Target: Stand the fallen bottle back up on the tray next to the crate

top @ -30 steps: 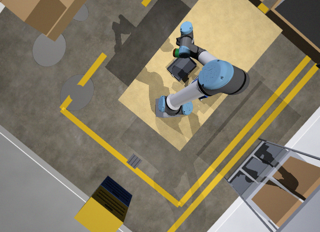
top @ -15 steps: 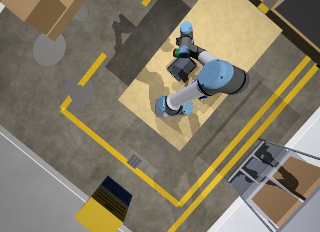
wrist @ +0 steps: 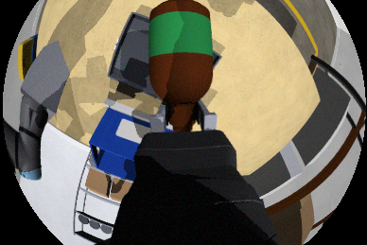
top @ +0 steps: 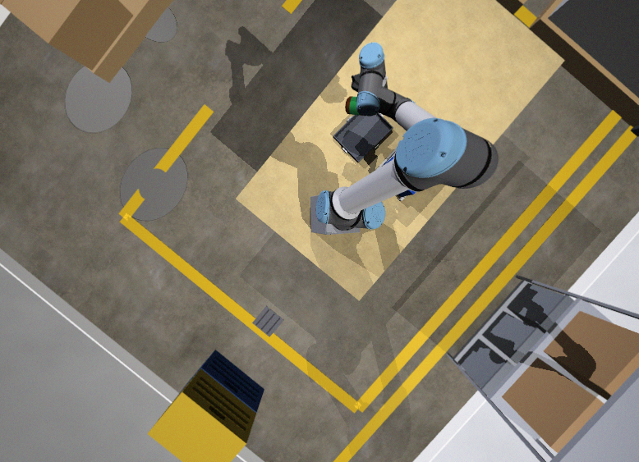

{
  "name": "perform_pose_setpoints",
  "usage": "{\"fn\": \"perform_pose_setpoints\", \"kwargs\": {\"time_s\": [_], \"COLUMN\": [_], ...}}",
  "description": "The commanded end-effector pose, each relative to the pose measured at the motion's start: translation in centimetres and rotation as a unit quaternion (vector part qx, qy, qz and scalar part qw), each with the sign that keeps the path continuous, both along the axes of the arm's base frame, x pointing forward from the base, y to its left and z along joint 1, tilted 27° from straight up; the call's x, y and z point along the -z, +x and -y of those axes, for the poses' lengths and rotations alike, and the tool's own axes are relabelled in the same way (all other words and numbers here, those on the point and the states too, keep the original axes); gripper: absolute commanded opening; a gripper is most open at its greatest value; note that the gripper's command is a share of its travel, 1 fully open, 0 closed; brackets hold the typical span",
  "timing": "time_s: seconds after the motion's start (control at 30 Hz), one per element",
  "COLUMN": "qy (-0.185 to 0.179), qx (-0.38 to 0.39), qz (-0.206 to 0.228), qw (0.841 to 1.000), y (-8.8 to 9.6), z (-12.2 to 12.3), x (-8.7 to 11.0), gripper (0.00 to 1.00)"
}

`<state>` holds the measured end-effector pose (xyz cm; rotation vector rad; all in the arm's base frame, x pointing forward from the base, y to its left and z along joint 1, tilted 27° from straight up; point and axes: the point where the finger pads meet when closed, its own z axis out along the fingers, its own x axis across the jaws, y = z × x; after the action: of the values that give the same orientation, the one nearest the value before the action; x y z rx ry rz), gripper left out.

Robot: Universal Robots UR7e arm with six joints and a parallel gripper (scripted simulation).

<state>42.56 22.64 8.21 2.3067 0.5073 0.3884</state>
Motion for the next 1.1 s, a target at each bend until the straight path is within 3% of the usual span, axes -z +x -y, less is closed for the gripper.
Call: {"fn": "perform_pose_setpoints", "kwargs": {"time_s": [0.0, 0.53, 1.07], "qy": [0.000, -0.003, -0.037], "qx": [0.000, 0.001, 0.008], "qz": [0.001, 0.002, 0.018], "qw": [1.000, 1.000, 0.999], "y": [0.02, 0.01, -0.05], "z": [-0.03, -0.02, 0.05], "x": [-0.05, -0.04, 0.06], "gripper": [0.00, 0.00, 0.00]}}
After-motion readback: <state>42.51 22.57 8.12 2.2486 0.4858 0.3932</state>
